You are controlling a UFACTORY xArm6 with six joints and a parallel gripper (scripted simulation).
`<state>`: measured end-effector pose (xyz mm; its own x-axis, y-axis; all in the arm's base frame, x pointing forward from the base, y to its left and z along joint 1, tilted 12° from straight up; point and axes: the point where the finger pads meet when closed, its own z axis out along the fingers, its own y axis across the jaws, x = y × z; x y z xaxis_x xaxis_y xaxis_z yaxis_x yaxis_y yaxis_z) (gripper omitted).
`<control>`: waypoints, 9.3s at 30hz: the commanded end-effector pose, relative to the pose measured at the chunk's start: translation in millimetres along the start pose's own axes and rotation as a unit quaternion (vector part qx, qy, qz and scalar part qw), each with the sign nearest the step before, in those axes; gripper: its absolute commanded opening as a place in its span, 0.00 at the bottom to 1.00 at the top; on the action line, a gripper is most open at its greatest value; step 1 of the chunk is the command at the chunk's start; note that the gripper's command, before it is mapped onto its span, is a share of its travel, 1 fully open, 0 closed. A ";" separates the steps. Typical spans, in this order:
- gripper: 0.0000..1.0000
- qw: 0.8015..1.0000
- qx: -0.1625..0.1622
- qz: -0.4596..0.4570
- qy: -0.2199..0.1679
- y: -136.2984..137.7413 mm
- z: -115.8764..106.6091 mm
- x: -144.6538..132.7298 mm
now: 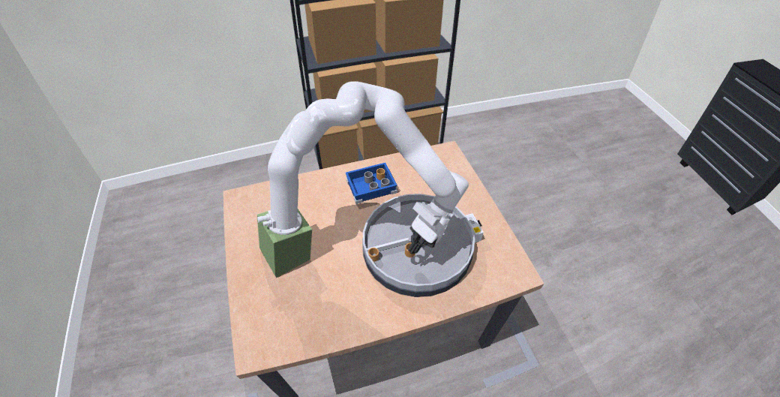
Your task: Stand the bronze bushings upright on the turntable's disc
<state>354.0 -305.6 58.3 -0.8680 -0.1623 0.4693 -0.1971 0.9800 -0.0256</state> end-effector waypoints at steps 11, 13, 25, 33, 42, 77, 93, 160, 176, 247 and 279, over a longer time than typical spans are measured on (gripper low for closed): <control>0.00 1.000 0.001 0.001 -0.002 -1.8 -0.8 -0.9; 0.00 1.000 0.001 0.001 -0.002 -1.8 1.4 -2.8; 0.00 1.000 0.001 0.001 -0.002 -1.5 23.5 -21.7; 0.00 1.000 0.001 0.001 -0.002 -1.5 23.5 -21.7; 0.00 1.000 0.001 0.001 -0.002 -1.5 27.6 -25.2; 0.00 1.000 0.001 0.001 -0.002 -1.2 44.5 -39.5; 0.00 1.000 0.001 0.001 -0.002 -1.2 47.2 -42.0; 0.13 1.000 0.001 0.001 -0.002 -1.4 30.5 -27.8; 0.13 1.000 0.001 0.001 -0.002 -1.5 22.9 -21.3; 0.12 0.995 -0.062 0.076 -0.001 440.6 -127.2 -194.1; 0.12 0.995 -0.062 0.076 -0.001 438.0 -124.1 -191.0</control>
<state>488.5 168.5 65.0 -0.8817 -0.0110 0.4716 -0.0062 0.9999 0.0117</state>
